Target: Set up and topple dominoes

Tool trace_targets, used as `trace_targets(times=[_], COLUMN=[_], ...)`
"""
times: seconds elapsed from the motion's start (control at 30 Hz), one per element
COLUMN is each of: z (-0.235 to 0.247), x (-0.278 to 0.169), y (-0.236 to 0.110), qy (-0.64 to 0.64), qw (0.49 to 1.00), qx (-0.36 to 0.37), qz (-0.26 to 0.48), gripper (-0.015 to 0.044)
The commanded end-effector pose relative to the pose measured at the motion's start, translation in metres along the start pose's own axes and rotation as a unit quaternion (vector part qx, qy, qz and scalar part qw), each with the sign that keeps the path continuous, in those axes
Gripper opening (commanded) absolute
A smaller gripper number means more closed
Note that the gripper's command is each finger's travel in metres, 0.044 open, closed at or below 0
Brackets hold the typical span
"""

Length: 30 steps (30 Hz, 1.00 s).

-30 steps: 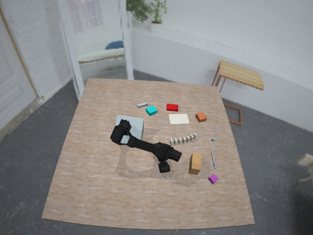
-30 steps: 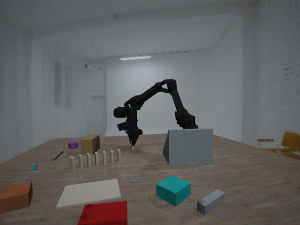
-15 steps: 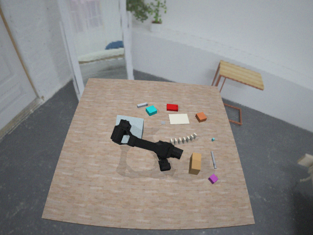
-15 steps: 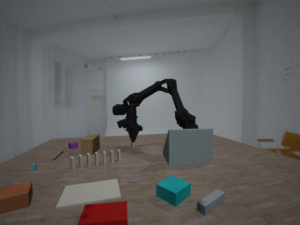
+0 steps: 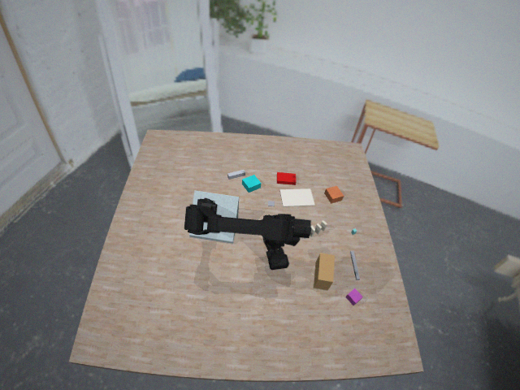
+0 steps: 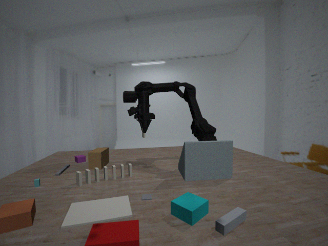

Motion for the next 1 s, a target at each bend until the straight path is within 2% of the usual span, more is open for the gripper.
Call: trace_targets(times=[0.0,0.17,0.3,0.6,0.97], z=[0.02,0.102,0.16,0.163,0.164], x=[0.013,0.053,0.064,0.065,0.072], y=[-0.002,-0.002,-0.002,0.001,0.062], qy=[-0.002,-0.004,-0.003,-0.003,-0.003], qw=[1.0,1.0,1.0,1.0,1.0], qx=[0.003,0.009,0.005,0.005,0.007], qz=[0.001,-0.001,0.0,0.0,-0.001], gripper=[0.0107,0.0107,0.0107,0.0107,0.0107])
Point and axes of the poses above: the point midway between the two fingers, 35 mm back from their tips, its own y axis out along the fingers, its own z axis across the jaws, x = y × z, the point moved 2 cm from there along -y, back along the fingers, and after that the axes turned 3 degrees about y, right-handed, at the moved point
